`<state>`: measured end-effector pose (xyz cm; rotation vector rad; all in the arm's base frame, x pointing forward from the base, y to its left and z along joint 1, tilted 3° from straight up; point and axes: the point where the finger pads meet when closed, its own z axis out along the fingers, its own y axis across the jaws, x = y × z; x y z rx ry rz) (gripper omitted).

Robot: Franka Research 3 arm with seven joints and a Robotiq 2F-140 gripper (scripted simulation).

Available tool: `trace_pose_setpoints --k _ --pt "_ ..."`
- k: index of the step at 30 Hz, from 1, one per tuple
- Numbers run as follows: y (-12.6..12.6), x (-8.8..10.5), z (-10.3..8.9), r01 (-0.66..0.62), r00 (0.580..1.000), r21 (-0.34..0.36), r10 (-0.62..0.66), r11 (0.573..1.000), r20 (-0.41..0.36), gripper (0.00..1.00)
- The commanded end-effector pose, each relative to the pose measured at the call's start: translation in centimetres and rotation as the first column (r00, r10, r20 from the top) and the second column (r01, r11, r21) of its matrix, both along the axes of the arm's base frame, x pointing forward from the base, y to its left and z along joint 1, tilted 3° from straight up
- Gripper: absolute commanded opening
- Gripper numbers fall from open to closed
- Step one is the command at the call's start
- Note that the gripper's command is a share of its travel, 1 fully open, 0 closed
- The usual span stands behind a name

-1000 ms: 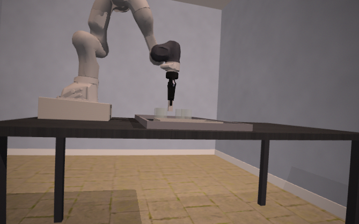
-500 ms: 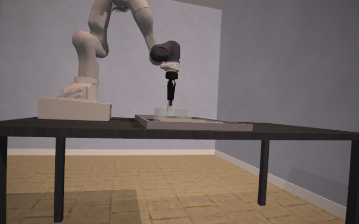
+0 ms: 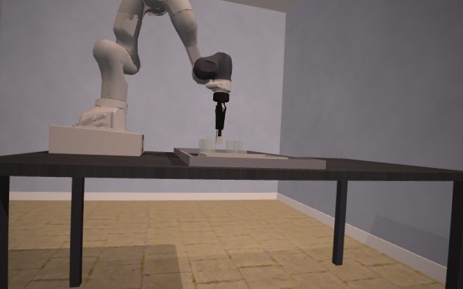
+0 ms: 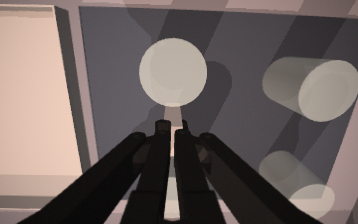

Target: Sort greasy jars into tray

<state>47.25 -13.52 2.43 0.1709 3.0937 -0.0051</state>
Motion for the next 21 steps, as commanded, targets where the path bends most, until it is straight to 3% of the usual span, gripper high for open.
trace_pose_setpoints --k 1,21 --pt "-0.02 0.08 0.13 -0.004 1.0 0.0 0.004 1.0 0.006 0.0" --pt "0.01 -0.14 0.18 -0.004 1.0 0.0 0.004 1.0 0.006 0.0"
